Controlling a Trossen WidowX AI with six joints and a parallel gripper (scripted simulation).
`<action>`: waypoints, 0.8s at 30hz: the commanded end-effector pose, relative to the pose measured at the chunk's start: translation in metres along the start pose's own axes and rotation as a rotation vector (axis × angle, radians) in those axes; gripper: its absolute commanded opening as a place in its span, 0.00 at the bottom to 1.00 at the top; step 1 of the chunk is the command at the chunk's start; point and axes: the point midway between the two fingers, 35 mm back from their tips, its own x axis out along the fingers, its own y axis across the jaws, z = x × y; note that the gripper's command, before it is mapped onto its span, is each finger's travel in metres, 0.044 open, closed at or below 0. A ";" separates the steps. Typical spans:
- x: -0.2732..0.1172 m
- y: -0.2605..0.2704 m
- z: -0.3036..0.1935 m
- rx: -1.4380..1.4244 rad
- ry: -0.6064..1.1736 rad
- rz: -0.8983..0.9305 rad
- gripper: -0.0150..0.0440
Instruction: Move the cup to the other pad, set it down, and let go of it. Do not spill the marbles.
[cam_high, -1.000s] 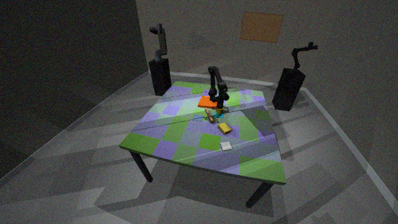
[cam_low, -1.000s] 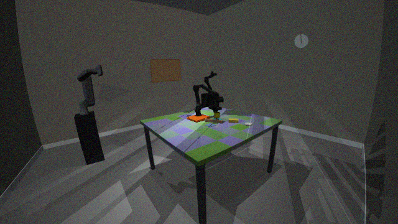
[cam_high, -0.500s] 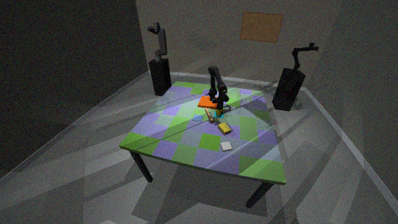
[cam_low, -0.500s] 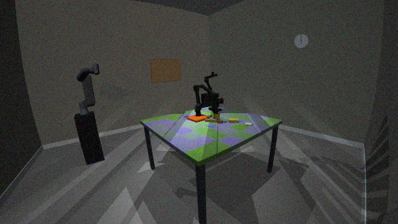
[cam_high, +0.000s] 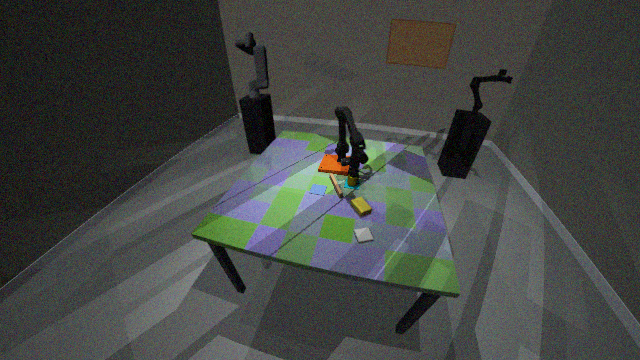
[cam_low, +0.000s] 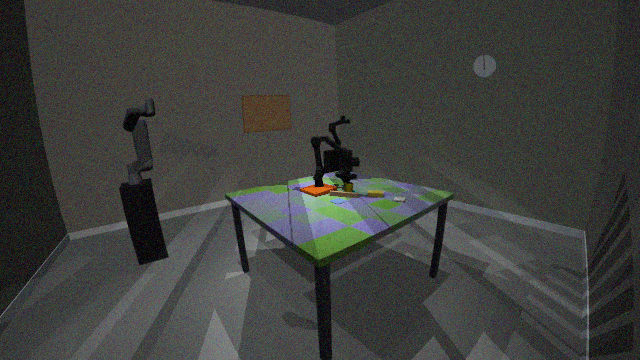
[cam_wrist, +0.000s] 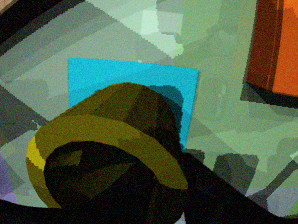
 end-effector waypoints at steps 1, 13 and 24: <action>0.000 0.000 0.000 0.000 0.000 0.000 0.50; -0.007 0.001 0.000 0.000 0.000 -0.001 0.50; -0.020 0.002 -0.001 0.001 0.001 -0.003 0.50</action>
